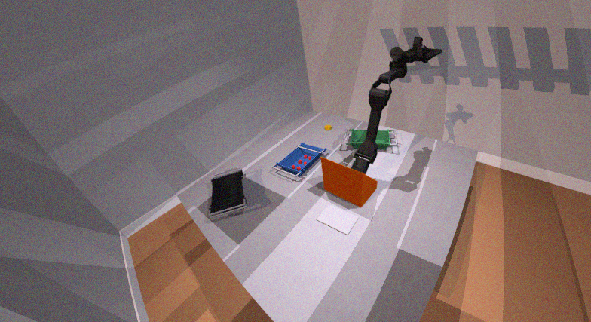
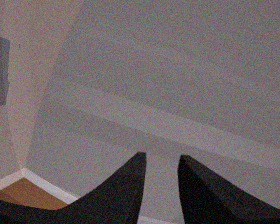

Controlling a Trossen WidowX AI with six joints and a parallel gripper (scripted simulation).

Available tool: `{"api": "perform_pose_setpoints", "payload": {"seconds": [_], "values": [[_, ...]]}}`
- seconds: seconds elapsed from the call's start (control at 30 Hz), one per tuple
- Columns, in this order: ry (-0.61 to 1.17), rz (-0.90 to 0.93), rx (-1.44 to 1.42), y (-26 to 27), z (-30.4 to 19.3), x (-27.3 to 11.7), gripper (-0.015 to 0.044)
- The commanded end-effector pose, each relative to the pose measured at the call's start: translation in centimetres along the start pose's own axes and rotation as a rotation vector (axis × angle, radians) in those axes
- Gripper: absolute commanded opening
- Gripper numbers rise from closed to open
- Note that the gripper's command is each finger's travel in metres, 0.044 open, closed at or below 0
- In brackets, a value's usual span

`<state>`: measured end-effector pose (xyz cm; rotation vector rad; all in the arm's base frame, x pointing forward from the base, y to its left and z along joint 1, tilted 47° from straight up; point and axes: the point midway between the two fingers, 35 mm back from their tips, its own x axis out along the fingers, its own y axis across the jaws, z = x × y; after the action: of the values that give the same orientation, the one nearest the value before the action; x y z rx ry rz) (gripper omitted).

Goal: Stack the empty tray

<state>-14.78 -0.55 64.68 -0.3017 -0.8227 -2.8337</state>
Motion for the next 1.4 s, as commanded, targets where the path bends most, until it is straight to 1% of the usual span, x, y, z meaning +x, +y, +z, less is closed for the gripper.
{"api": "perform_pose_setpoints", "payload": {"seconds": [0.0,0.17,0.33,0.43,0.77,0.87,1.07,1.23,1.37], "values": [[0.009,0.124,-0.053,5.5,-2.0,-0.8,0.0083],[0.015,0.286,-0.087,11.3,-4.0,-2.8,0.0083],[0.016,0.447,-0.103,16.1,-5.6,-5.7,0.0083],[0.013,0.512,-0.109,17.8,-6.2,-7.2,0.0083],[0.02,0.776,-0.168,23.9,-9.5,-14.9,0.0083],[-0.006,0.893,-0.254,25.9,-11.5,-18.9,0.0083],[0.031,1.08,-0.281,28.4,-14.1,-26.1,0.0083],[0.068,1.27,-0.303,29.2,-16.2,-33.6,0.0083],[0.1,1.423,-0.324,28.7,-17.7,-39.9,0.0083]]}}
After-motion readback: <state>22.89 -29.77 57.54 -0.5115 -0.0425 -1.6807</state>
